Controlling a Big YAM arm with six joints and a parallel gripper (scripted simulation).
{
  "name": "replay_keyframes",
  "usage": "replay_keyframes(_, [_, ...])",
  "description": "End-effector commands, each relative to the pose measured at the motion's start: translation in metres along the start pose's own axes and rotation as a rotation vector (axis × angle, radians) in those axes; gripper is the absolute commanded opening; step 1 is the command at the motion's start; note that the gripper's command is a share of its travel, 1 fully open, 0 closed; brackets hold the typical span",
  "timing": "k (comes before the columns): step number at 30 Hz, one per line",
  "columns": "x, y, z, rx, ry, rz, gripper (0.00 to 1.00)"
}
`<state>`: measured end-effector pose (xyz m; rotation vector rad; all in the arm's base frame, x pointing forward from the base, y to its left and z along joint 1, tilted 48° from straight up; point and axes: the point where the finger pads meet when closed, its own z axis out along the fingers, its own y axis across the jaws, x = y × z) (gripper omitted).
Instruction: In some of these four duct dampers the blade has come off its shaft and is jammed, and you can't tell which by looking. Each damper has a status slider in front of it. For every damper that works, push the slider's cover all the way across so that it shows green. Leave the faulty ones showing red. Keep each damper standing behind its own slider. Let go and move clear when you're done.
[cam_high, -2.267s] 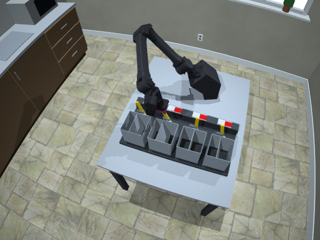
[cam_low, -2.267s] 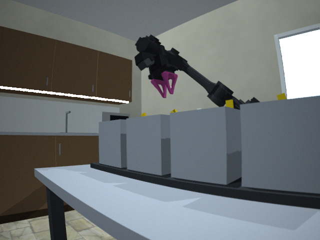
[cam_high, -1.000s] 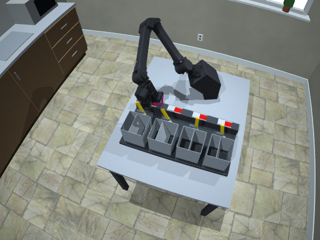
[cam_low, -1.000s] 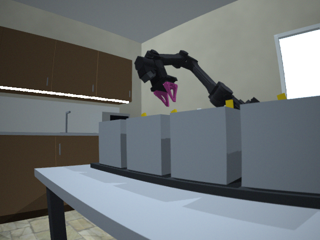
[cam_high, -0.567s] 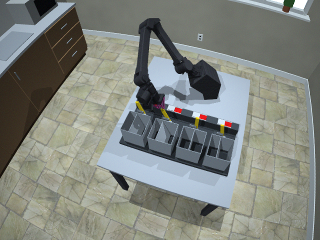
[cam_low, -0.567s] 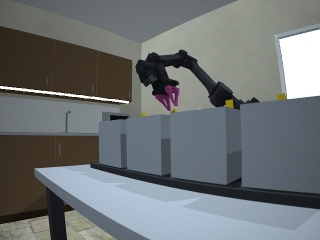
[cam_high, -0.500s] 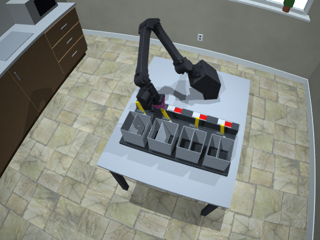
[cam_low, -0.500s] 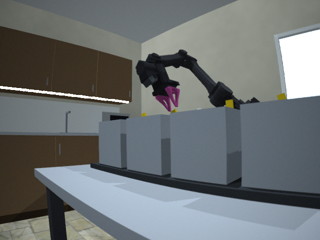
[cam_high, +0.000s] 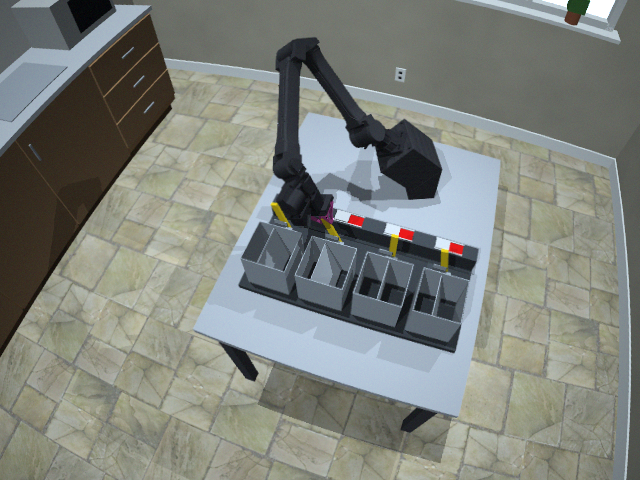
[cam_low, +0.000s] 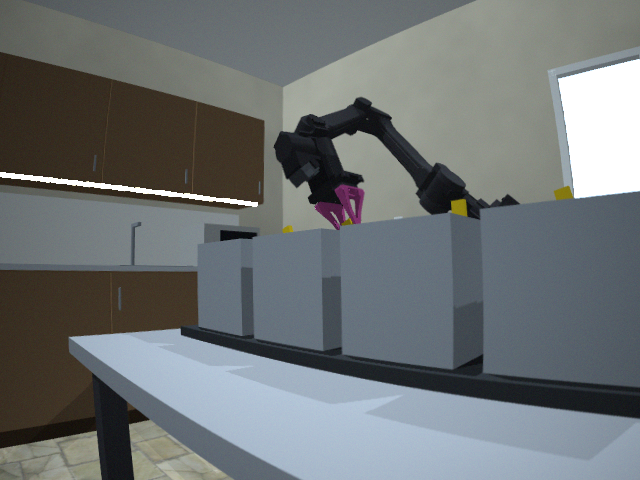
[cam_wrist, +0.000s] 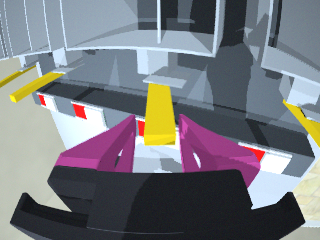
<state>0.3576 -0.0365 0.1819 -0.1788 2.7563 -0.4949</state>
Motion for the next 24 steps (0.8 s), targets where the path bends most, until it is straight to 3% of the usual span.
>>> replay_keyframes(1, [0.000, -0.003, 0.010, 0.000, 0.006, -0.006, 0.36])
replay_keyframes(12, [0.000, -0.004, 0.020, 0.001, 0.007, -0.006, 0.36])
replay_keyframes(24, [-0.002, -0.005, 0.018, 0.002, 0.003, -0.004, 0.36])
